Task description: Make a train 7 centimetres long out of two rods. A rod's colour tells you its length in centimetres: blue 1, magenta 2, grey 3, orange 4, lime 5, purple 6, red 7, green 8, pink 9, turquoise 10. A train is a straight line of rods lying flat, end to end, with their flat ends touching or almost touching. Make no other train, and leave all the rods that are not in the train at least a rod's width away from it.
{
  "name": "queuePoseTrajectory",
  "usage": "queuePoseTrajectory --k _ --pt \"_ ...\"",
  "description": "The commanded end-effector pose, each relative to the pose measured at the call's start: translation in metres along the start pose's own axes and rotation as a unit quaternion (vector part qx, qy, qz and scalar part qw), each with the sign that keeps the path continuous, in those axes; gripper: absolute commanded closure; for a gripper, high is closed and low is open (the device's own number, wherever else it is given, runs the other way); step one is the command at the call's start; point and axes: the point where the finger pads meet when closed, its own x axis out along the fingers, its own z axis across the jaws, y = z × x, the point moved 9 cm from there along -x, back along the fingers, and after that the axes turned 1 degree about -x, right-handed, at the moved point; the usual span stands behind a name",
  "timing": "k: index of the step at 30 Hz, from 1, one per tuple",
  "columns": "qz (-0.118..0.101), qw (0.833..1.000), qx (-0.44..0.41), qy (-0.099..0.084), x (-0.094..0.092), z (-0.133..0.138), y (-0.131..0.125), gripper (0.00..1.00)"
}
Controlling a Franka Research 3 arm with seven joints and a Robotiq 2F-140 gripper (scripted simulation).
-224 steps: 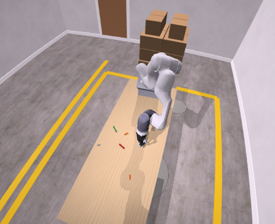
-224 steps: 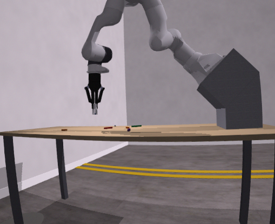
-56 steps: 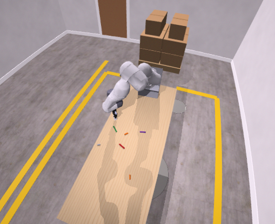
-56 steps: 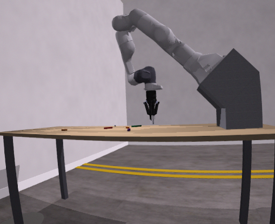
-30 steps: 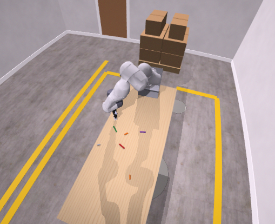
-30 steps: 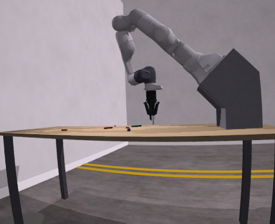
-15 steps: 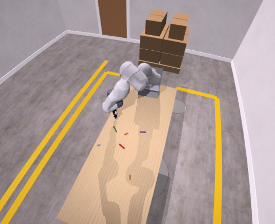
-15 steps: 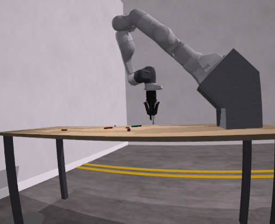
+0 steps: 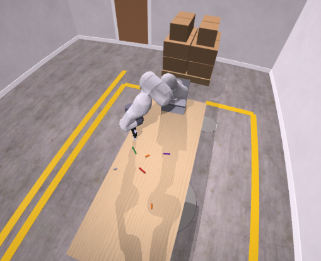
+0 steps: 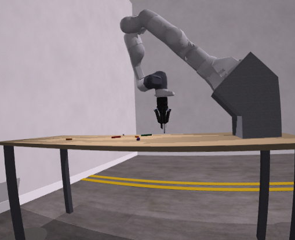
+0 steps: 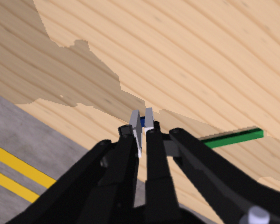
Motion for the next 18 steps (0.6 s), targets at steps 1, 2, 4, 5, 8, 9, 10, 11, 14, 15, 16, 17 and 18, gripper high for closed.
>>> queuePoseTrajectory --k 1,2,4,5,8,9,10,11,14,15,16,17,18 --pt "0.000 1.000 -0.002 -0.001 0.0003 0.0012 0.0008 0.88" --pt "0.000 1.000 -0.002 -0.001 0.0003 0.0012 0.0008 0.88" --pt "0.000 1.000 -0.002 -0.001 0.0003 0.0012 0.0008 0.88" --pt "0.000 1.000 -0.002 -0.001 0.0003 0.0012 0.0008 0.88" --pt "0.000 1.000 -0.002 -0.001 0.0003 0.0012 0.0008 0.88" --pt "0.000 1.000 -0.002 -0.001 0.0004 0.0012 0.0008 0.88" --pt "0.000 1.000 -0.002 -0.001 0.0005 0.0012 0.0007 0.88" --pt "0.000 1.000 -0.002 -0.001 0.0007 0.0012 0.0007 0.88" --pt "0.000 1.000 -0.002 -0.001 0.0021 0.0012 0.0007 0.88" --pt "0.000 1.000 -0.002 -0.001 0.0028 0.0012 0.0007 0.88" --pt "0.000 1.000 -0.002 -0.001 0.0036 0.0012 0.0007 0.88" --pt "0.000 1.000 -0.002 -0.001 0.0045 0.0012 0.0008 0.88" --pt "0.000 1.000 -0.002 -0.001 0.0055 0.0012 0.0007 0.88"
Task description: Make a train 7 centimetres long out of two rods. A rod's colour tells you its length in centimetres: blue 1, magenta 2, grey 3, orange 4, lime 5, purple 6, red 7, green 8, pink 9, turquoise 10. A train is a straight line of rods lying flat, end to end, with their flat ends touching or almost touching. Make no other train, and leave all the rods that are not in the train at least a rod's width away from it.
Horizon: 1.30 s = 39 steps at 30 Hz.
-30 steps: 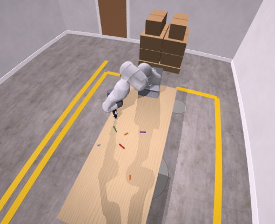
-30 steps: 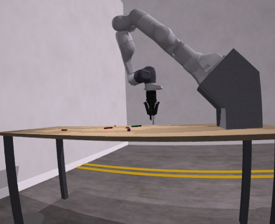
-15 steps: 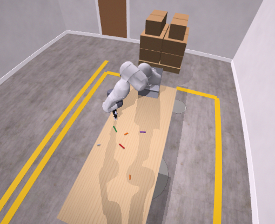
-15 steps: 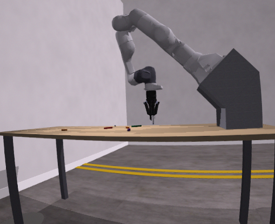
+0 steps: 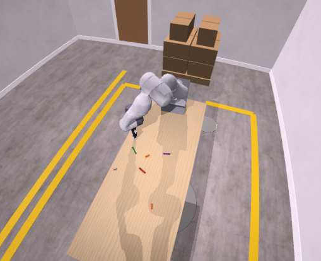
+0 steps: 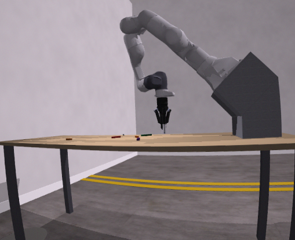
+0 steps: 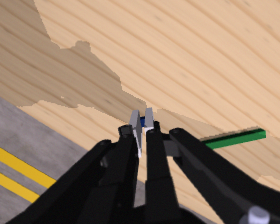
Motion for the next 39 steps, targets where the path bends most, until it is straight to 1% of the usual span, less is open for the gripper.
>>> queuePoseTrajectory --k 1,12,39 --pt "0.000 1.000 -0.004 -0.002 0.0029 0.0018 0.0005 0.88" --pt "0.000 1.000 -0.004 -0.002 0.0100 0.0019 0.0005 0.88" --pt "0.000 1.000 -0.004 -0.002 0.0102 0.0019 0.0005 0.88"
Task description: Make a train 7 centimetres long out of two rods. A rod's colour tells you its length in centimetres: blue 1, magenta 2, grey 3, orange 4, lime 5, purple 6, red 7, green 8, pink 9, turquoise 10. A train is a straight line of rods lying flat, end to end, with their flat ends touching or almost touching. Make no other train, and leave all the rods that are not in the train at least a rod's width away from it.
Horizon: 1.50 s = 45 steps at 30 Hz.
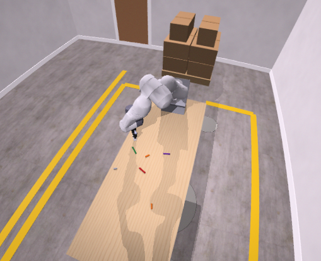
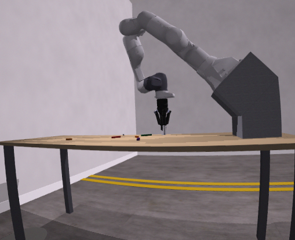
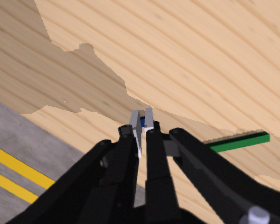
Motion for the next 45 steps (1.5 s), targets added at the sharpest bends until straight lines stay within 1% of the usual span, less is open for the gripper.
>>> queuePoseTrajectory --k 1,10,11,15,16,18,19,21,22,24,25,37,41,45 --pt "0.000 1.000 -0.003 -0.001 0.001 0.001 0.000 0.88" --pt "0.000 1.000 -0.003 -0.001 0.001 0.001 0.000 0.88" --pt "0.000 1.000 -0.003 -0.001 0.001 0.001 0.000 0.85" --pt "0.000 1.000 -0.003 -0.001 0.001 0.001 0.000 0.85" --pt "0.000 1.000 -0.003 -0.001 0.001 0.001 0.000 0.83" --pt "0.000 1.000 -0.003 -0.001 0.001 0.001 0.000 0.83" --pt "0.000 1.000 -0.003 -0.001 0.001 0.001 0.000 0.81" --pt "0.000 1.000 -0.003 -0.001 0.001 0.001 0.000 0.81" --pt "0.000 1.000 -0.003 -0.001 0.001 0.001 0.000 0.79" --pt "0.000 1.000 -0.003 -0.001 0.001 0.001 0.000 0.79" --pt "0.000 1.000 -0.003 -0.001 0.001 0.001 0.000 0.77" --pt "0.000 1.000 -0.003 -0.001 0.001 0.001 0.000 0.77" --pt "0.000 1.000 -0.003 -0.001 -0.003 0.001 0.000 0.77" --pt "0.000 1.000 -0.003 -0.001 -0.013 0.001 0.000 0.77"
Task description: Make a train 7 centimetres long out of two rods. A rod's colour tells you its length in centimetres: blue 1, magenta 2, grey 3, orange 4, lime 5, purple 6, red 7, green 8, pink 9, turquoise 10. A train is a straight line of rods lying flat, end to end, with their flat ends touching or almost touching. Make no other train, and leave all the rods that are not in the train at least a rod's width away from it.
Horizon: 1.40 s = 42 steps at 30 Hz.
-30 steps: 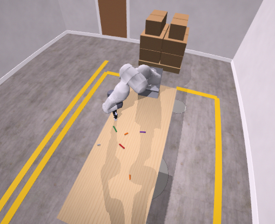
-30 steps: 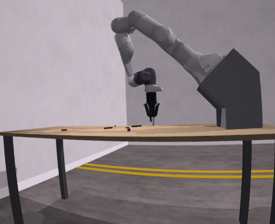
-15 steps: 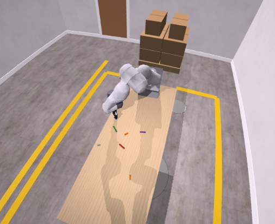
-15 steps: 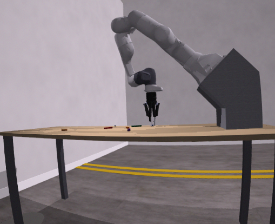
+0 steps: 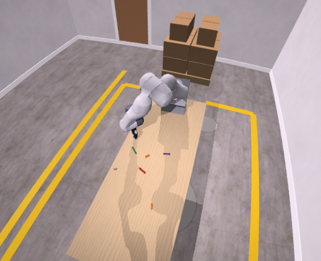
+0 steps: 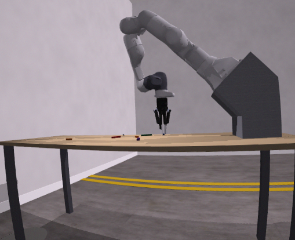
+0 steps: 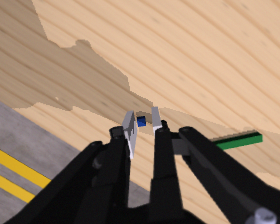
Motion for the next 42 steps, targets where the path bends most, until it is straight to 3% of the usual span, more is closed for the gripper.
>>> queuePoseTrajectory --k 1,3,18,30,31,42 --pt "0.000 1.000 0.003 0.003 -0.010 -0.002 -0.001 0.77" --pt "0.000 1.000 0.003 0.003 -0.010 -0.002 -0.001 0.77" --pt "0.000 1.000 0.003 0.003 -0.071 -0.001 -0.001 0.77" --pt "0.000 1.000 0.003 0.003 -0.083 -0.001 -0.001 0.77" --pt "0.000 1.000 0.003 0.003 -0.083 -0.001 -0.001 0.00" --pt "0.000 1.000 0.003 0.003 -0.083 -0.001 -0.001 0.00"
